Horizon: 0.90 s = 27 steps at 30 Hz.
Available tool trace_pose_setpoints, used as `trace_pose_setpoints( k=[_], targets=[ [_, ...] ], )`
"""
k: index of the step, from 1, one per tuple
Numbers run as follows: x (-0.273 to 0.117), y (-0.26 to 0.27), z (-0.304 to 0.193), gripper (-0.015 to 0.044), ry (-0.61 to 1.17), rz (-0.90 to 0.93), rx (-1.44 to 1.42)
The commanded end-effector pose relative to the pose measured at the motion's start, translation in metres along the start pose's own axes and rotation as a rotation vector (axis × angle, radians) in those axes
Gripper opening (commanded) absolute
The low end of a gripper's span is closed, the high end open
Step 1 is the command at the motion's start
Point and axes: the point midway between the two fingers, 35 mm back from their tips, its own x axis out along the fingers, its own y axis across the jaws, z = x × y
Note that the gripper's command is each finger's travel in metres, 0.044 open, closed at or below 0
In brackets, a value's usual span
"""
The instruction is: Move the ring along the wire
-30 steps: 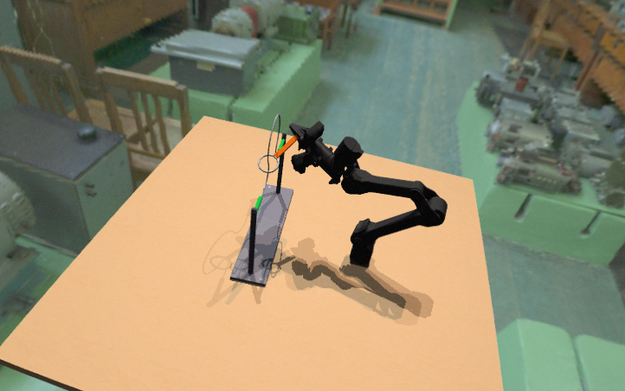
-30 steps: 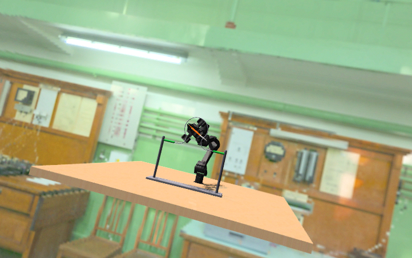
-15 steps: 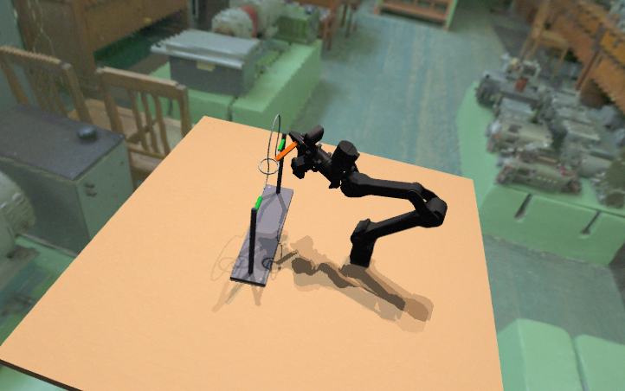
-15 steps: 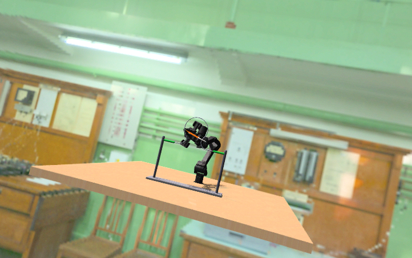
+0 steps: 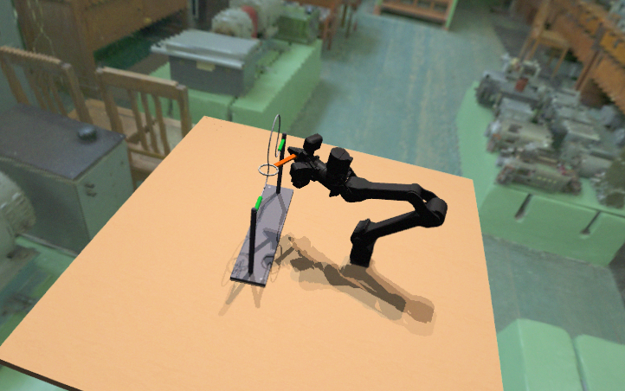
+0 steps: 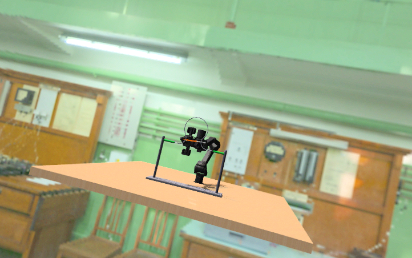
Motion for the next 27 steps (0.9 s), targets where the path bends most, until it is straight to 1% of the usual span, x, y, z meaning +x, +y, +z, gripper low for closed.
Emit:
trace_pose_setpoints(
  k=[1, 23, 27],
  targets=[
    [-0.002, 0.014, 0.000, -0.0150, 0.014, 0.048, 0.077],
    [-0.029, 0.094, 0.025, -0.0150, 0.073, 0.348, 0.540],
    [-0.030, 0.108, 0.035, -0.0150, 0.039, 0.383, 0.635]
  ],
)
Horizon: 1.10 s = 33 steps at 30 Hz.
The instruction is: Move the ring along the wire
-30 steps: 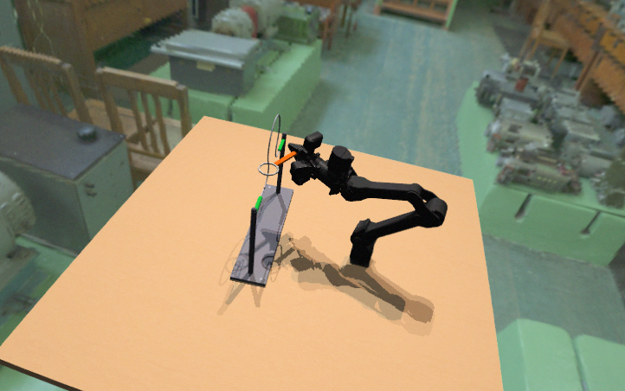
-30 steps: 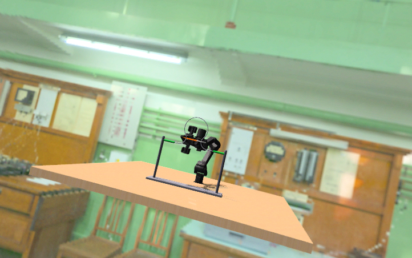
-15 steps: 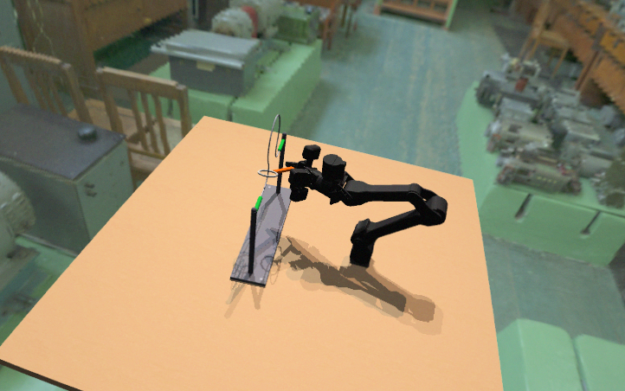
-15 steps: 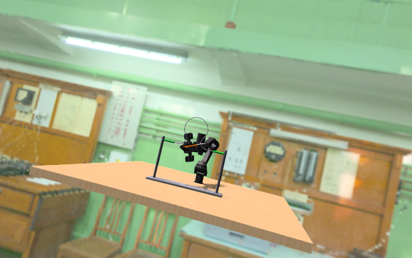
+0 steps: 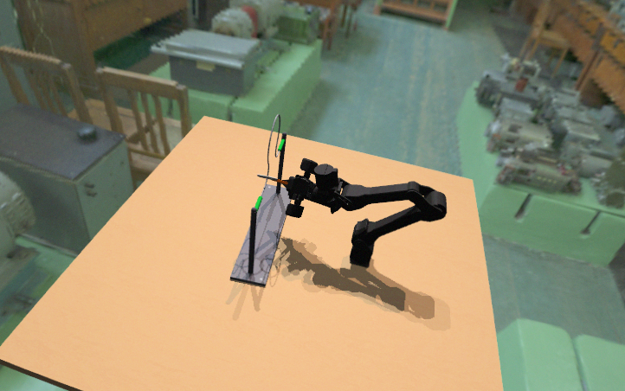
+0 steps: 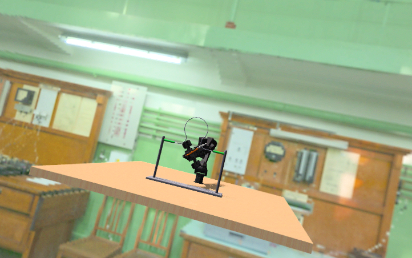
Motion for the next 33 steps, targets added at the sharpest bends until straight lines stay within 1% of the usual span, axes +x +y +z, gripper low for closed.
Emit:
trace_pose_setpoints(
  k=[1, 18, 33],
  targets=[
    [0.004, 0.017, 0.000, -0.0150, -0.031, 0.052, 0.082],
    [-0.011, 0.081, 0.016, -0.0150, -0.007, 0.255, 0.437],
    [-0.030, 0.116, 0.039, -0.0150, 0.021, 0.375, 0.649]
  ],
)
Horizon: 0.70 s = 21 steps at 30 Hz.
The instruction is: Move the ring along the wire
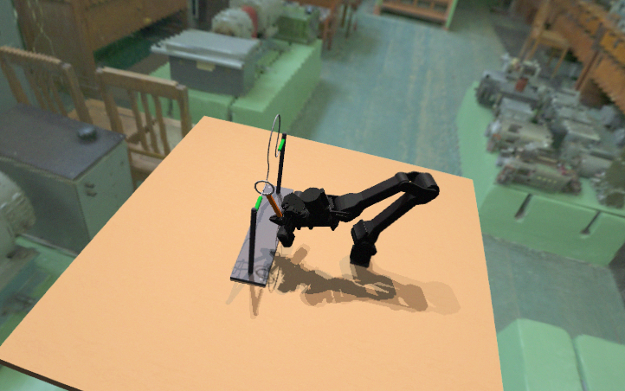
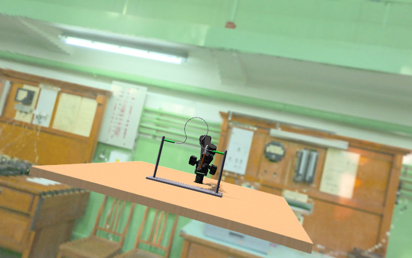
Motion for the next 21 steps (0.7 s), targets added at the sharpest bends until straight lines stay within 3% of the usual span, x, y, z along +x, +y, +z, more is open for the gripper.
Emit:
trace_pose_setpoints(
  k=[1, 21],
  targets=[
    [-0.001, 0.008, 0.001, -0.0150, 0.005, 0.014, 0.041],
    [-0.006, 0.039, 0.004, -0.0150, 0.012, 0.054, 0.118]
  ],
)
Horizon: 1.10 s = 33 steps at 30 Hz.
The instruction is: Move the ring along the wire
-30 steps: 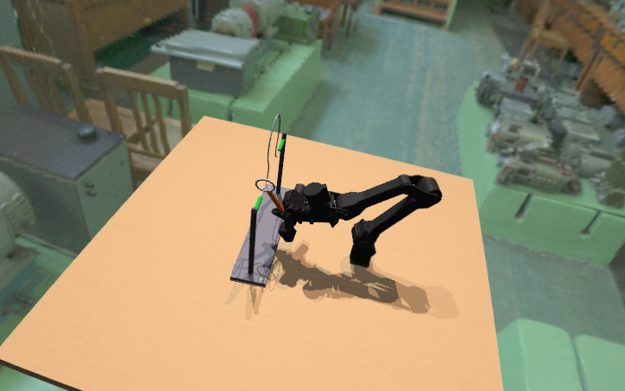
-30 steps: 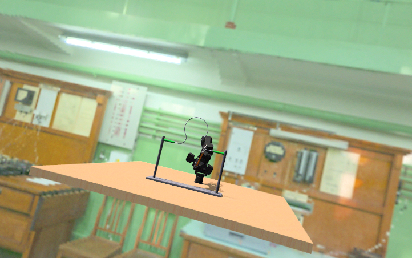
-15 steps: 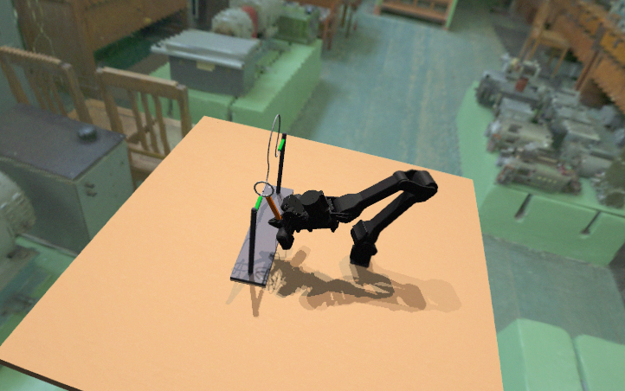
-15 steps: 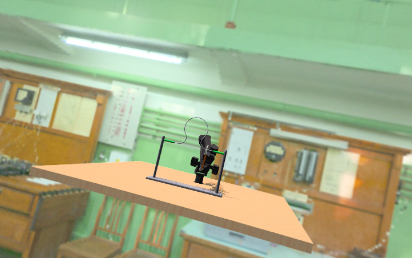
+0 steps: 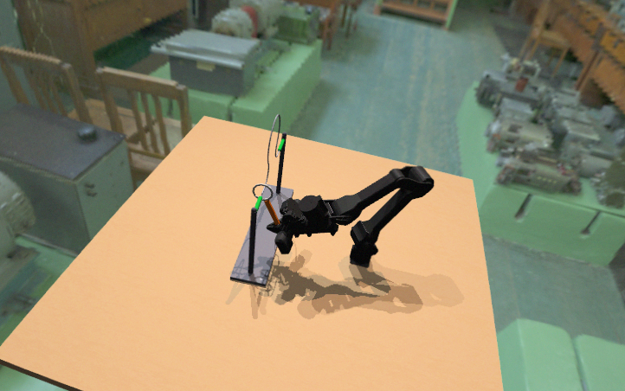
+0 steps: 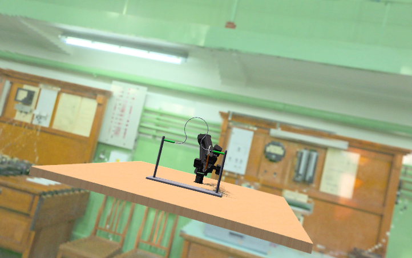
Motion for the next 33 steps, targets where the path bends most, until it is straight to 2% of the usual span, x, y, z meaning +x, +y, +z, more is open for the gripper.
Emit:
trace_pose_setpoints(
  k=[1, 33],
  targets=[
    [0.000, 0.005, 0.000, -0.0150, 0.000, -0.002, 0.008],
    [-0.004, 0.037, 0.000, -0.0150, -0.004, -0.001, 0.013]
  ],
)
